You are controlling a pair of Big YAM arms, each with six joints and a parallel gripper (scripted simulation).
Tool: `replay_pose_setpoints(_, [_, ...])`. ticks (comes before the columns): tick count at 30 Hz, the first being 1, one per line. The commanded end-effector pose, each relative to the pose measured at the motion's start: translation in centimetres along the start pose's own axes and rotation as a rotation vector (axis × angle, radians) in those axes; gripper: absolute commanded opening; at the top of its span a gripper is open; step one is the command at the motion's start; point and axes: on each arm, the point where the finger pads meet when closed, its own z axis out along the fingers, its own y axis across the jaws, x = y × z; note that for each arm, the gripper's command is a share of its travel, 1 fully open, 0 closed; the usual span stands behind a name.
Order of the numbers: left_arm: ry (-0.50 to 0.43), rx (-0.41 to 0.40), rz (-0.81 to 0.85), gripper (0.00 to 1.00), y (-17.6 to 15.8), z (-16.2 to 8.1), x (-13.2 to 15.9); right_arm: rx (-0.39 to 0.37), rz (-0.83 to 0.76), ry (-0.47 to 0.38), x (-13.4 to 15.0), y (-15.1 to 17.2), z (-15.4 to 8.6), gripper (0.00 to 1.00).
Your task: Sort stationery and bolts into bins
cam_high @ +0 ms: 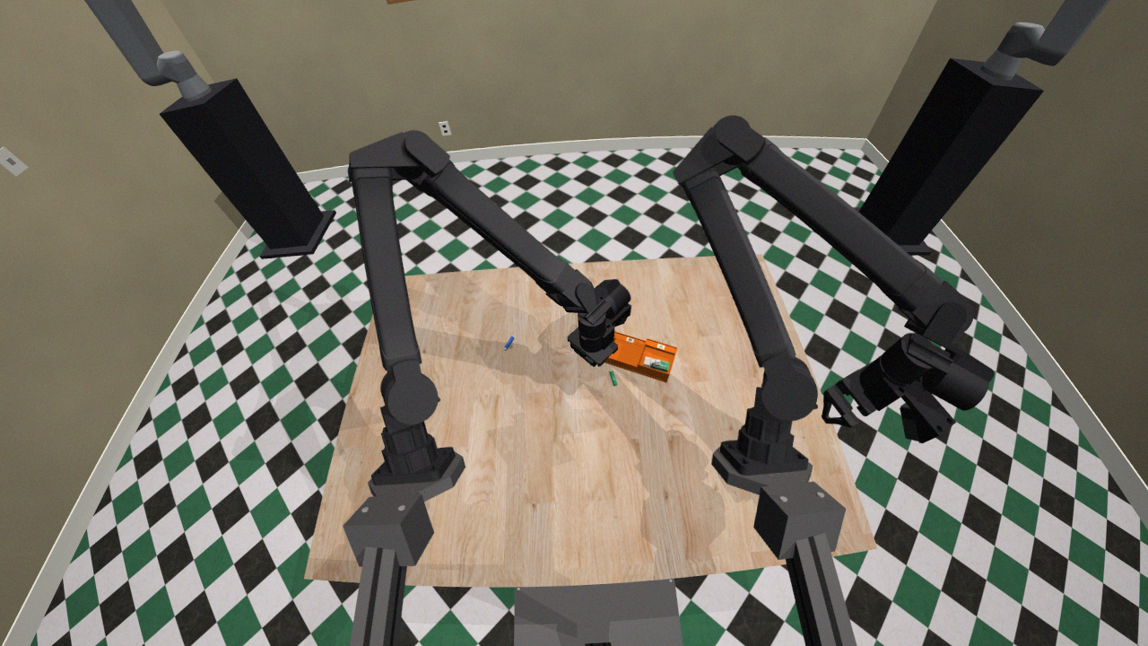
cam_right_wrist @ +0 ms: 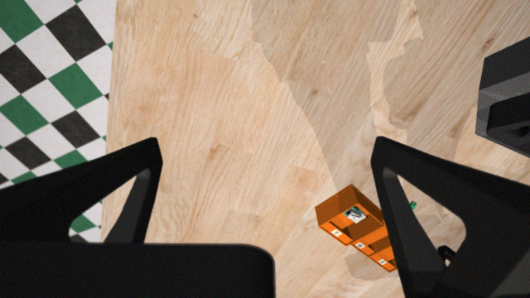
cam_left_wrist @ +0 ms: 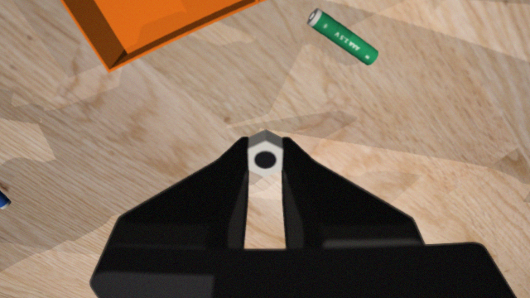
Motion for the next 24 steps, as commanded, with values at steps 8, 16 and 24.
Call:
replay_pose_setpoints(8, [-0.004, 0.007, 0.249, 0.11, -2.5, -0.1, -6.5, -0.016, 0.010, -0.015, -0.5, 1.2, -1.2, 1.00])
replay_pose_setpoints(16, [-0.016, 0.004, 0.420, 0.11, -3.3, -0.2, -10.1, -0.016, 0.010, -0.015, -0.5, 1.2, -1.2, 1.00])
replay_pose_setpoints(24, [-0.022, 0.003, 0.615, 0.11, -2.5, 0.6, -10.7, -0.016, 0.010, -0.015, -0.5, 1.2, -1.2, 1.00])
